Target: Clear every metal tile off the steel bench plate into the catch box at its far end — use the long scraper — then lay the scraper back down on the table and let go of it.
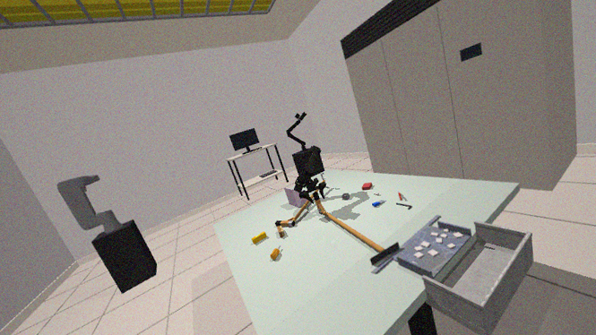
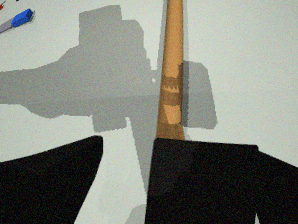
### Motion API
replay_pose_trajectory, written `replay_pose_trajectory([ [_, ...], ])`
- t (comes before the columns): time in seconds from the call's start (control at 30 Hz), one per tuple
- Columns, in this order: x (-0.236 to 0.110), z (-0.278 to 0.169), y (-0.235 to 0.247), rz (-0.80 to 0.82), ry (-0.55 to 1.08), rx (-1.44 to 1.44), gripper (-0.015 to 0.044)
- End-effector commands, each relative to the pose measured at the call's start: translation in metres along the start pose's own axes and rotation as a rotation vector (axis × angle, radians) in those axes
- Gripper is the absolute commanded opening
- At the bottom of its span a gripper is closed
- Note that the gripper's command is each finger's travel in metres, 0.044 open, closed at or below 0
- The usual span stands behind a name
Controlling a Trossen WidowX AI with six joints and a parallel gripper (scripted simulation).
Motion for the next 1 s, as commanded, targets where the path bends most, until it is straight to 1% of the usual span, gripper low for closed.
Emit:
replay_pose_trajectory([
  [0.0, -0.0001, 0.0, 0.0002, 0.001, 0.001, -0.003, 0.0282],
  [0.23, -0.0001, 0.0, 0.0002, 0.001, 0.001, -0.003, 0.0099],
  [0.47, -0.0001, 0.0, 0.0002, 0.001, 0.001, -0.003, 0.0052],
  [0.53, -0.0004, 0.0002, 0.0002, 0.001, 0.001, -0.002, 0.0],
  [0.97, -0.0015, 0.0019, 0.0077, 0.008, 0.001, -0.011, 0.0],
])
Point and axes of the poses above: the point midway between the two fingers, 35 mm back from their tips, its own x axis out along the fingers, its own y axis across the jaws, z = x × y, the point moved 3 cm from there along -x, back along the fingers, and after that the axes turned 2 degrees about -x, right-handed, at the moved point
